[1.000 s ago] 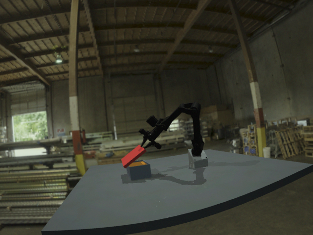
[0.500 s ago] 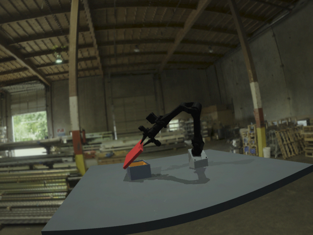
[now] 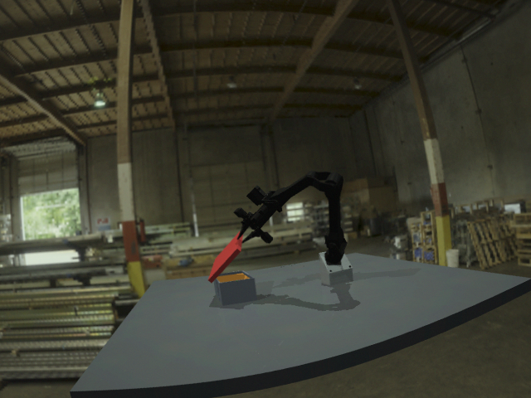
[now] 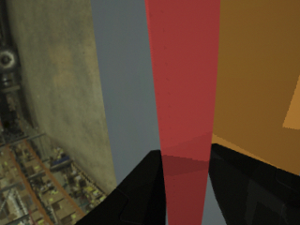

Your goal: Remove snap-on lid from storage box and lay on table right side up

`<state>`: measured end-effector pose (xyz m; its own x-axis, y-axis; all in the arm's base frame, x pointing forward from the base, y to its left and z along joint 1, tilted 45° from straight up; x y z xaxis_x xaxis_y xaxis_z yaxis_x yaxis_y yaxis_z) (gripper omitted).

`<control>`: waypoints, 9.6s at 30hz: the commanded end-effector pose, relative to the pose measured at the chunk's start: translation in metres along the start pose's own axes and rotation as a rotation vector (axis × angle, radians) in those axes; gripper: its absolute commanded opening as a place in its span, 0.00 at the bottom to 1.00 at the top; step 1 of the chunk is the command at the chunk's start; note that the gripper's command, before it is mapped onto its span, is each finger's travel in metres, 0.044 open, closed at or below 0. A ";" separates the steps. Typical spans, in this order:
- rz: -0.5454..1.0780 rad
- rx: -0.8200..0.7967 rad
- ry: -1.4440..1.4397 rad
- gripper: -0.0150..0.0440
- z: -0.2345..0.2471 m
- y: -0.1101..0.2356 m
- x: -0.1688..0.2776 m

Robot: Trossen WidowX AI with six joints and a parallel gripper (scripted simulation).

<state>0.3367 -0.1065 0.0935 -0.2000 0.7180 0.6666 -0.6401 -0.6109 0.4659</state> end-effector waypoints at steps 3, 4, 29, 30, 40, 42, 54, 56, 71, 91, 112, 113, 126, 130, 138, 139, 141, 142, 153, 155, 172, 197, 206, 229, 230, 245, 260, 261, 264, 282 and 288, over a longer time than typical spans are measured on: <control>0.000 -0.011 0.011 0.25 0.010 0.008 -0.001; 0.000 -0.011 0.011 0.25 0.011 0.009 -0.001; 0.002 -0.011 0.008 0.25 0.007 0.007 0.040; 0.002 -0.011 0.008 0.25 0.007 0.007 0.042; 0.003 -0.010 0.007 0.25 0.007 0.007 0.062; 0.003 -0.010 0.007 0.25 0.008 0.007 0.066; 0.003 -0.010 0.006 0.25 0.008 0.008 0.090; 0.003 -0.010 0.005 0.25 0.008 0.008 0.094; 0.004 -0.010 0.004 0.25 0.009 0.008 0.124; 0.005 -0.010 0.003 0.25 0.010 0.009 0.164; 0.006 -0.010 0.001 0.25 0.012 0.011 0.206; 0.007 -0.010 0.001 0.25 0.012 0.011 0.208; 0.007 -0.010 0.001 0.25 0.013 0.012 0.234; 0.008 -0.010 0.001 0.25 0.013 0.012 0.242; 0.008 -0.011 0.000 0.25 0.013 0.013 0.258; 0.008 -0.011 0.000 0.25 0.014 0.013 0.260; 0.009 -0.011 0.000 0.25 0.014 0.013 0.264; 0.009 -0.011 0.000 0.25 0.014 0.013 0.266; 0.010 -0.011 0.000 0.25 0.015 0.014 0.288; 0.010 -0.012 0.000 0.25 0.015 0.014 0.292; 0.012 -0.013 -0.001 0.25 0.016 0.016 0.327; 0.014 -0.014 -0.002 0.25 0.016 0.017 0.364; 0.015 -0.015 -0.002 0.25 0.007 0.010 0.360; 0.016 -0.015 -0.003 0.25 -0.007 -0.002 0.361; 0.016 -0.015 -0.003 0.25 -0.008 -0.002 0.361; 0.017 -0.016 -0.003 0.25 -0.017 -0.010 0.362; 0.018 -0.016 -0.004 0.25 -0.026 -0.018 0.363; 0.018 -0.016 -0.004 0.25 -0.026 -0.018 0.363; 0.018 -0.016 -0.004 0.25 -0.028 -0.020 0.363; 0.019 -0.016 -0.005 0.25 -0.039 -0.029 0.364; 0.019 -0.016 -0.005 0.25 -0.042 -0.032 0.364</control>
<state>0.2521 0.1874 0.2978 -0.2135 0.7023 0.6791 -0.6374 -0.6269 0.4479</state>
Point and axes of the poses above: the point midway between the two fingers, 35 mm back from their tips, its own y axis back along the fingers, its own z axis across the jaws, x = y × z, the point moved 6 cm from there along y, back along the fingers, and after that the axes turned 3 degrees about y, right-handed, at the moved point
